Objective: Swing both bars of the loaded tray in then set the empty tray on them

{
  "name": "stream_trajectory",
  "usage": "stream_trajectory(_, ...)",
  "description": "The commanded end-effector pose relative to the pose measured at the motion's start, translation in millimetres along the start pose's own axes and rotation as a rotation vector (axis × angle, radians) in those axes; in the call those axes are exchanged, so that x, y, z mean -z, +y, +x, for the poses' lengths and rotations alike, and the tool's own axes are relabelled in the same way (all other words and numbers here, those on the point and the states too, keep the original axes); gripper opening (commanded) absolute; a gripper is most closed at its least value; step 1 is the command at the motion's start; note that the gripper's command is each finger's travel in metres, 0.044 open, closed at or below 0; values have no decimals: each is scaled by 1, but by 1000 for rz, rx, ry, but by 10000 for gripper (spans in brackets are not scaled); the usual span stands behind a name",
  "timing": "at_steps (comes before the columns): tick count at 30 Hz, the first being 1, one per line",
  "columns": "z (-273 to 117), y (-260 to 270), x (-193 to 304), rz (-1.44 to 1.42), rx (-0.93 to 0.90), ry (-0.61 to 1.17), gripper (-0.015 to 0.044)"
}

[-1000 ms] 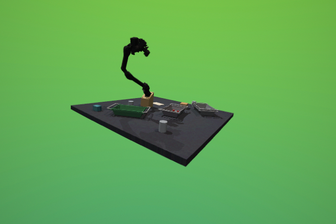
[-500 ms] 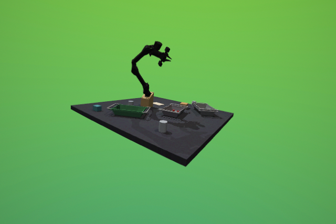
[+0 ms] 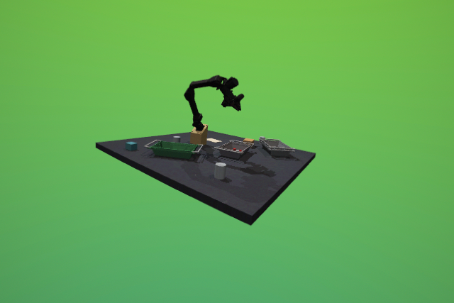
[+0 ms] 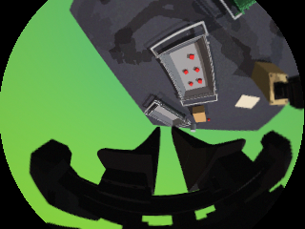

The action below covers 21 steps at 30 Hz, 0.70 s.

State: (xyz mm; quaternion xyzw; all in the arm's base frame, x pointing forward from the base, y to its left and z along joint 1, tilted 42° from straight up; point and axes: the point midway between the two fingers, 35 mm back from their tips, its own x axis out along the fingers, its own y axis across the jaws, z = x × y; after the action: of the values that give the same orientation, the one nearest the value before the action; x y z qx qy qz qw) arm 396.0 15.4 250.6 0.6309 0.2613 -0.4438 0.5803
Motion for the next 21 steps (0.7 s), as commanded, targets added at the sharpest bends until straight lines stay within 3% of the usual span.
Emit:
stream_trajectory(1,26,0,-26,129,27,-97,81)
stream_trajectory(9,73,-5,-86,453,46,-325,81)
stream_trajectory(16,125,-31,-187,1003,-67,-733,81)
stream_trajectory(21,129,-35,-196,1051,-87,-773,81)
